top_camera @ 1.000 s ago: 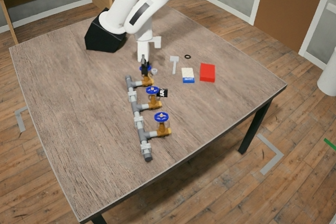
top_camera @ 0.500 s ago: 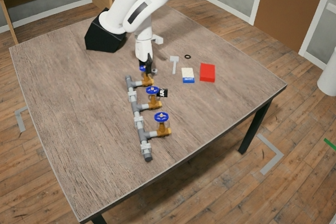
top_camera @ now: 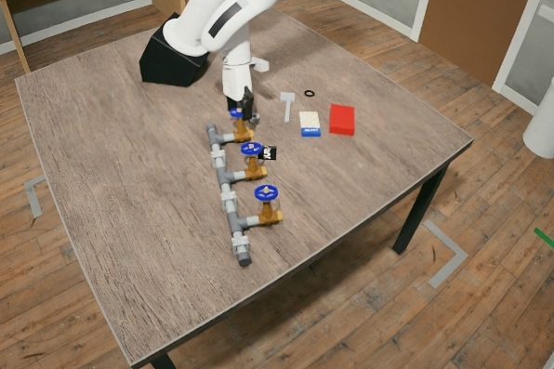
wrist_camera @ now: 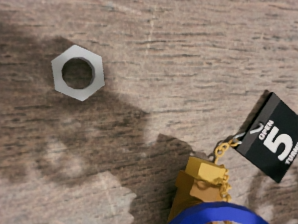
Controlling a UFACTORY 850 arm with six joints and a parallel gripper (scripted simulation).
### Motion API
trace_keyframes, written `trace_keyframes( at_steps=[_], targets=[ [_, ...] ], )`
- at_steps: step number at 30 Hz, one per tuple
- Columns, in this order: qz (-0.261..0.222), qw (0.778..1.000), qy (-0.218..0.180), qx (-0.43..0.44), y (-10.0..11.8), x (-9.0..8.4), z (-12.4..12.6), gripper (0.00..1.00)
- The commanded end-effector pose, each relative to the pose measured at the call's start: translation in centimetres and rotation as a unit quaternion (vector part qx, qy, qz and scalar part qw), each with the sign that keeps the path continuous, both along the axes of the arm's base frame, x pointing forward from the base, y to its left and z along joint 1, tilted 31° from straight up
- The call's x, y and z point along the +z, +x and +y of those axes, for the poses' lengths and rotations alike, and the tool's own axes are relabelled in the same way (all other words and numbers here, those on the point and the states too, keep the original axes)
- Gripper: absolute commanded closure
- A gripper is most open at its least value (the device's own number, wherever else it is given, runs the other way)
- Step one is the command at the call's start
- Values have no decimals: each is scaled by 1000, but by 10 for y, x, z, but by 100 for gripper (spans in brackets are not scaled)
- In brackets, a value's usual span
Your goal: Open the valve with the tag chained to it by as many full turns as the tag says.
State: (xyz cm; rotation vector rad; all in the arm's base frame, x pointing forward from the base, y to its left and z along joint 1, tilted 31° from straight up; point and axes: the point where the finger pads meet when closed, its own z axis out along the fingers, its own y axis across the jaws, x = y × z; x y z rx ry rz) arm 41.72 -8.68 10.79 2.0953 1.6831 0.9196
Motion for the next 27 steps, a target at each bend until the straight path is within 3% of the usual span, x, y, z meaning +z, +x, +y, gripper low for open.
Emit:
trace_keyframes(
  at_steps=[1, 20, 27],
  targets=[
    [0, 1000, 0, 0, 0, 0, 0, 0],
    [0, 1000, 1, -1, 0, 0, 0, 0],
    [6, 999, 26, -31, 0, 0, 0, 0]
  ],
)
